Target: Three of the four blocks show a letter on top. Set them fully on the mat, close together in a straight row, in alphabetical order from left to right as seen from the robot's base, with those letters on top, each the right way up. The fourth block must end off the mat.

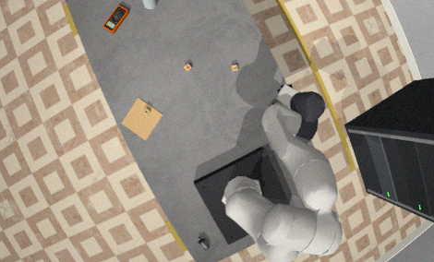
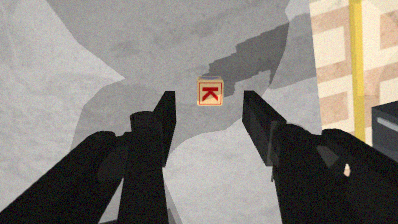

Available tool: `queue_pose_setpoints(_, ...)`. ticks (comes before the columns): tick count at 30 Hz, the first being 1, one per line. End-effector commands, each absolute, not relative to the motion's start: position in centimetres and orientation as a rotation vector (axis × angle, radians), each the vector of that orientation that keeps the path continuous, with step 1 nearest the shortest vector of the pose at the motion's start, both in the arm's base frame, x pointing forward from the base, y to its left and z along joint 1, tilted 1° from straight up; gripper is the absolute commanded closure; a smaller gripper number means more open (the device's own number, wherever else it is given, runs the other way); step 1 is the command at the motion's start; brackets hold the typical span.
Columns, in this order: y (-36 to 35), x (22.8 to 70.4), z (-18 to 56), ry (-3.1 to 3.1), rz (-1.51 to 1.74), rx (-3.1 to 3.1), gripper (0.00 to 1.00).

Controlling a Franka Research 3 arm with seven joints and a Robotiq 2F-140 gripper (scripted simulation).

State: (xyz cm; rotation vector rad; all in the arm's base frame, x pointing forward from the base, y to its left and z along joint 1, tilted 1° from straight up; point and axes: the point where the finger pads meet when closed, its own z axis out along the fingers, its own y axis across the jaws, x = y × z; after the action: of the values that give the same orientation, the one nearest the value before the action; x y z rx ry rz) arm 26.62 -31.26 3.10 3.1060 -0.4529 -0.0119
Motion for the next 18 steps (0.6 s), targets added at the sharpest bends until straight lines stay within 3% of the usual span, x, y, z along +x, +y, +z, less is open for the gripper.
queue_pose_setpoints(1,-31.5,26.7,2.5,-0.458,-0.003,3.098,0.57)
queue_pose_setpoints(18,-31.6,26.7,0.9,-0.458,-0.003,3.098,0.57)
